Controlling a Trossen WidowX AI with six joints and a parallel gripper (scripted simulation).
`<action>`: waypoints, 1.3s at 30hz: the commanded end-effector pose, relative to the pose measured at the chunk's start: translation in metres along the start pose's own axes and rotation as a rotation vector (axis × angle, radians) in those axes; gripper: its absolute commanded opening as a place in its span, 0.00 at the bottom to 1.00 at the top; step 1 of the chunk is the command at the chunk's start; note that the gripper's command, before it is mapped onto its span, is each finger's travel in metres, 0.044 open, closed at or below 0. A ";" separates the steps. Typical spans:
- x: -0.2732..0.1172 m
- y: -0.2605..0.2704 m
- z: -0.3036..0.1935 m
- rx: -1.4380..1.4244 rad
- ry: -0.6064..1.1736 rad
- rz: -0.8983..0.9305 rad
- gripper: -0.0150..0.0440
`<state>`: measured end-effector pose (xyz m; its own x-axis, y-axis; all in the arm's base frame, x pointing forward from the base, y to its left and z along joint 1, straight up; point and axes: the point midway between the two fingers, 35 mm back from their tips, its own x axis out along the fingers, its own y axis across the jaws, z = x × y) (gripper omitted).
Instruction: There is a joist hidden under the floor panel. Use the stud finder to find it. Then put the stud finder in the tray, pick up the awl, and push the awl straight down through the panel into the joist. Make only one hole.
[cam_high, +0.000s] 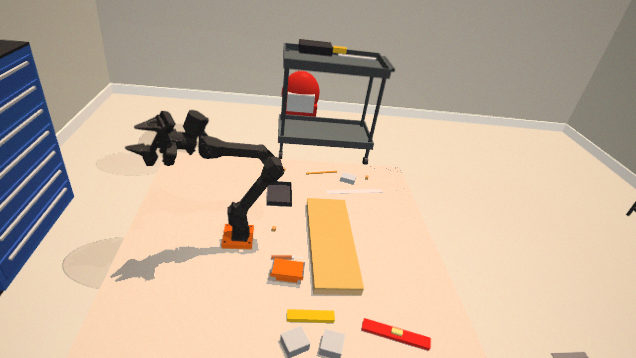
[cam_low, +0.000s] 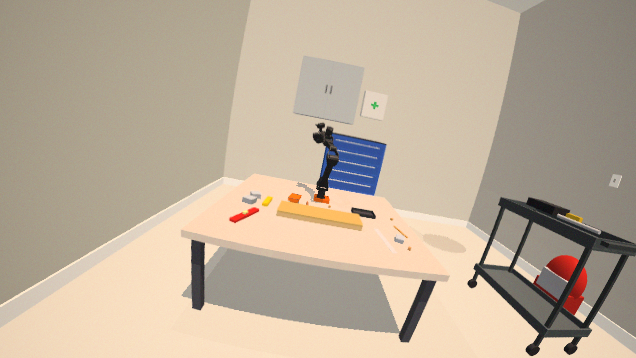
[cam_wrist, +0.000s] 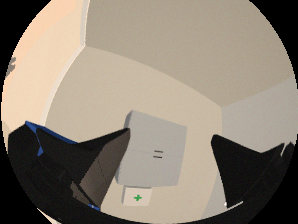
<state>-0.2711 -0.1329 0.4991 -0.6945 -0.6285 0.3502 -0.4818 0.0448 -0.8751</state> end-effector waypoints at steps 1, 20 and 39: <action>0.001 0.001 0.002 0.018 -0.006 0.003 0.98; 0.008 0.053 0.227 1.442 -0.377 0.652 1.00; -0.122 0.077 0.407 2.050 0.174 1.717 1.00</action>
<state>-0.0588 -0.3669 0.2917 0.0378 -0.9049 -0.4240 0.9254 -0.1284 0.3566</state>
